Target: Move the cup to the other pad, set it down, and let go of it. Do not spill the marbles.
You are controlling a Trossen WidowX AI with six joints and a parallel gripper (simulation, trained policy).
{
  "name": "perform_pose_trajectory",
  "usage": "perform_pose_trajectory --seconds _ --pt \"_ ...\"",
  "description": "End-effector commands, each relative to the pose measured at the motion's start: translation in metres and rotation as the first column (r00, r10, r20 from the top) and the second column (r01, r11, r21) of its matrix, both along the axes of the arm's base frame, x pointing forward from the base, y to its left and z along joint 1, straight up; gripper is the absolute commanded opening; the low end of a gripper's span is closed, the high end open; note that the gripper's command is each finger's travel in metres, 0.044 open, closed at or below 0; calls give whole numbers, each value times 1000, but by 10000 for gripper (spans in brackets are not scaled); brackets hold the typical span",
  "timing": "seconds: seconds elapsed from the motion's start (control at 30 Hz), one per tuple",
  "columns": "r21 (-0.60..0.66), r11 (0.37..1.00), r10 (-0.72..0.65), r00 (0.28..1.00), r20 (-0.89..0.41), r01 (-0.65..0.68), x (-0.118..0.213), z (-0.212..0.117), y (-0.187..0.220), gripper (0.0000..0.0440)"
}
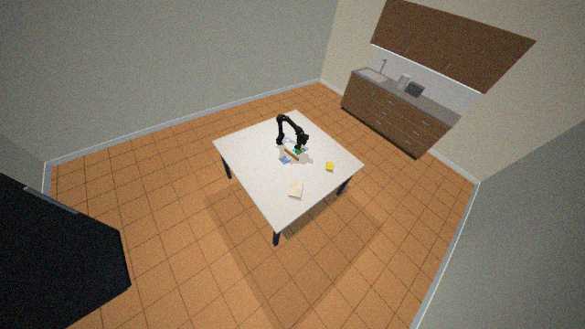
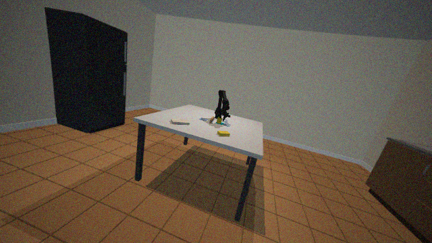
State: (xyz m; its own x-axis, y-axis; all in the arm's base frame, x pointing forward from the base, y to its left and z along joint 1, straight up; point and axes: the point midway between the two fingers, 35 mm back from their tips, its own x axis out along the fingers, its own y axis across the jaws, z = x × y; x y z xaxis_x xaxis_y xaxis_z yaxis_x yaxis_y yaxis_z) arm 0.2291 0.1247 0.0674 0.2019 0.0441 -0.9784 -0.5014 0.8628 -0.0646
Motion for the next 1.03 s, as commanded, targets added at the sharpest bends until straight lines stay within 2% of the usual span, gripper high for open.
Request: perform_pose_trajectory --seconds 0.0,0.3,0.83,1.0 --pt "38 999 -7 1000 25 6 2 6 3 166" --pt "85 996 -12 999 44 9 -5 17 1 194" --pt "170 985 -40 993 114 20 -11 51 -2 283" --pt "196 980 -48 987 155 17 -10 69 -2 338"
